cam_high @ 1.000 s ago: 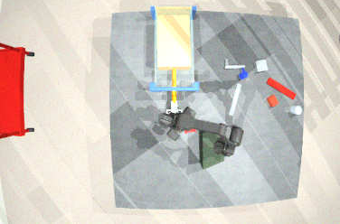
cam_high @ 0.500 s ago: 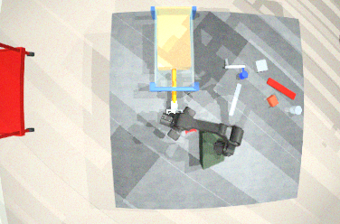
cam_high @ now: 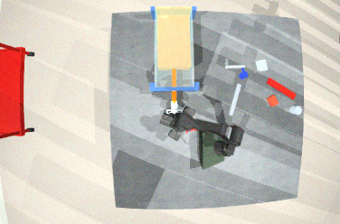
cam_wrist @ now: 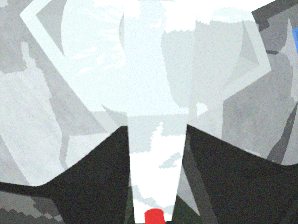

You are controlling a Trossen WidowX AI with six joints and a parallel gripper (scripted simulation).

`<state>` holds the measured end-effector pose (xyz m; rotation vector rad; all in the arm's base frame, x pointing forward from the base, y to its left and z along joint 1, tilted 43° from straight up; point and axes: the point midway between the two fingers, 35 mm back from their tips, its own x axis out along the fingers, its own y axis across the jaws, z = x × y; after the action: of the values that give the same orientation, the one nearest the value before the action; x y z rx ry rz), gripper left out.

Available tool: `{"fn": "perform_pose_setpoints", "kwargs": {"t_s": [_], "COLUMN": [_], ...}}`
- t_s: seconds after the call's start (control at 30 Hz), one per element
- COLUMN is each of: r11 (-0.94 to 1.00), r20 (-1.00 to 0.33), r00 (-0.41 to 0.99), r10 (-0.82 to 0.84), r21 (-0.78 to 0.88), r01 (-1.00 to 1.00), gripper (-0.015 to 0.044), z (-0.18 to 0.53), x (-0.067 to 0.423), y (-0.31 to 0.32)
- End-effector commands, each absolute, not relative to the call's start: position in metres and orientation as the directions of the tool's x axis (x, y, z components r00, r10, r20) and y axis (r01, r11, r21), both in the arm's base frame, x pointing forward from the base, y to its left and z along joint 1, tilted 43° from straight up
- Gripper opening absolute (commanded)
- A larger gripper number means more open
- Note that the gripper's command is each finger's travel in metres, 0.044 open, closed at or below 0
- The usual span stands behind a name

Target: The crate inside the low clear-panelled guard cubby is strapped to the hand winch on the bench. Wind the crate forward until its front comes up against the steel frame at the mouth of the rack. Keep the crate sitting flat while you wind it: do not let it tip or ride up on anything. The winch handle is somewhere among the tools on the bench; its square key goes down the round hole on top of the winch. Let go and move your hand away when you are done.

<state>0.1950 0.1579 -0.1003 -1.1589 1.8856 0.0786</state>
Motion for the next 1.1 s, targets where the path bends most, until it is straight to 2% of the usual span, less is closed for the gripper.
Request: {"fn": "perform_pose_setpoints", "kwargs": {"t_s": [0.0, 1.07], "r11": [0.578, 0.602], "r20": [-0.711, -0.713], "r00": [-0.171, -0.173], "r10": [-0.682, -0.68], "r21": [-0.381, -0.407], "r01": [-0.722, -0.687], "gripper": [0.0, 0.0], "z": [-0.1038, -0.1046], "x": [0.1941, 0.1926], "y": [0.1559, 0.1572]}}
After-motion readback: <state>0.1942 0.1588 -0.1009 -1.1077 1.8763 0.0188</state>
